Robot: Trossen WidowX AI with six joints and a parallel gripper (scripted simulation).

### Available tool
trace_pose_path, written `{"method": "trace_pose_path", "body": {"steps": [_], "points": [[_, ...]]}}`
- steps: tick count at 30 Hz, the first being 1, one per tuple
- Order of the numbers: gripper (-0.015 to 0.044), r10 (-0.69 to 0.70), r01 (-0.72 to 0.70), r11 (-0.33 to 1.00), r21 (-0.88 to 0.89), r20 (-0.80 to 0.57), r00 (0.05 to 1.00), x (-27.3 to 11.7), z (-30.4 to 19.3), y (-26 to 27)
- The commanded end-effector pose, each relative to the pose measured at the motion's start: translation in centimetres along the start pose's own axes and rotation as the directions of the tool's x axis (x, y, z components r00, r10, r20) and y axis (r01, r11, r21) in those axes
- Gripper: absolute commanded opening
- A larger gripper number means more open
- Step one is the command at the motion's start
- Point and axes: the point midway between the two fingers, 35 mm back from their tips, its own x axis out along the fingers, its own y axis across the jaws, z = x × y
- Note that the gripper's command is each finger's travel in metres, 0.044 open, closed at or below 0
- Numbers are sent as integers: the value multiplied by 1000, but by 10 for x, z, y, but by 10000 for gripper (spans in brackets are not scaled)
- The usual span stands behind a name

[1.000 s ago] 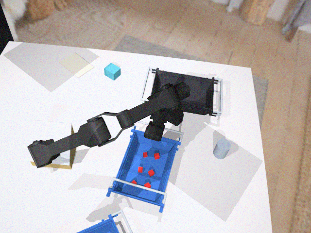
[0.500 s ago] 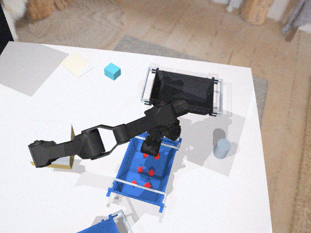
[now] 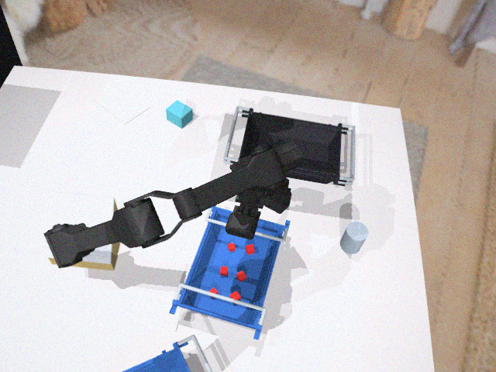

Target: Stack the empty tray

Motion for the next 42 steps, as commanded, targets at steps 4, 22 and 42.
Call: {"method": "trace_pose_path", "body": {"steps": [4,22,42], "points": [[82,-6,6,1000,1,-9,1000,5,0,-2],[0,-6,6,1000,1,-9,1000,5,0,-2],[0,-4,4,1000,6,-9,1000,4,1,-3]]}}
